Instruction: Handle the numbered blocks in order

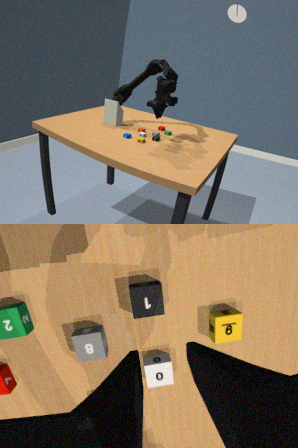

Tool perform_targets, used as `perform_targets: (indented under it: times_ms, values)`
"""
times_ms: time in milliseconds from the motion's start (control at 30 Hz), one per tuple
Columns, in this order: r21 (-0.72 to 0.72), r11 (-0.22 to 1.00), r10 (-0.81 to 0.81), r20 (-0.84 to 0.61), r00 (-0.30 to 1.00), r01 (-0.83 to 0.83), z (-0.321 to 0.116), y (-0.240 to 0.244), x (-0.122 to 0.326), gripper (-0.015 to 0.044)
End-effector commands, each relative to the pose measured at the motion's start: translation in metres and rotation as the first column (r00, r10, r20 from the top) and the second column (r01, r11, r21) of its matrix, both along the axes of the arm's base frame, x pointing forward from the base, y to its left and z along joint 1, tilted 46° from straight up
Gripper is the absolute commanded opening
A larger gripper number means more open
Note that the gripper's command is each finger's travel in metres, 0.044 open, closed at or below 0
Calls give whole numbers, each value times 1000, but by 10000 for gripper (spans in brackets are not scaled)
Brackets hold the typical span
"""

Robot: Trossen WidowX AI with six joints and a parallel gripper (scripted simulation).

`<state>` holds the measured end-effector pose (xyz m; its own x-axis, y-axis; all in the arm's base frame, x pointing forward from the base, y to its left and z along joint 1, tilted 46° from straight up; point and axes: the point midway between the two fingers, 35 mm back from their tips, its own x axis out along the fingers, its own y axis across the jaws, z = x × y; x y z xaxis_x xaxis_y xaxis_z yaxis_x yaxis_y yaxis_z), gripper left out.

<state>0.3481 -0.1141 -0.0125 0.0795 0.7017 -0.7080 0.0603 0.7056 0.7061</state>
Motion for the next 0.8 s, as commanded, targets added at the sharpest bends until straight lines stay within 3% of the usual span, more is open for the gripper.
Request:
perform_targets:
  times_ms: [0,300,600,767]
  values:
    - [-1,1000,7,0,1000,-7,0,0,0,120]
    - [4,1000,6,0,1000,-6,98,96,19,120]
    - [7,1000,7,0,1000,-7,105,104,19,120]
    - [7,1000,6,1,1000,-6,64,144,25,251]
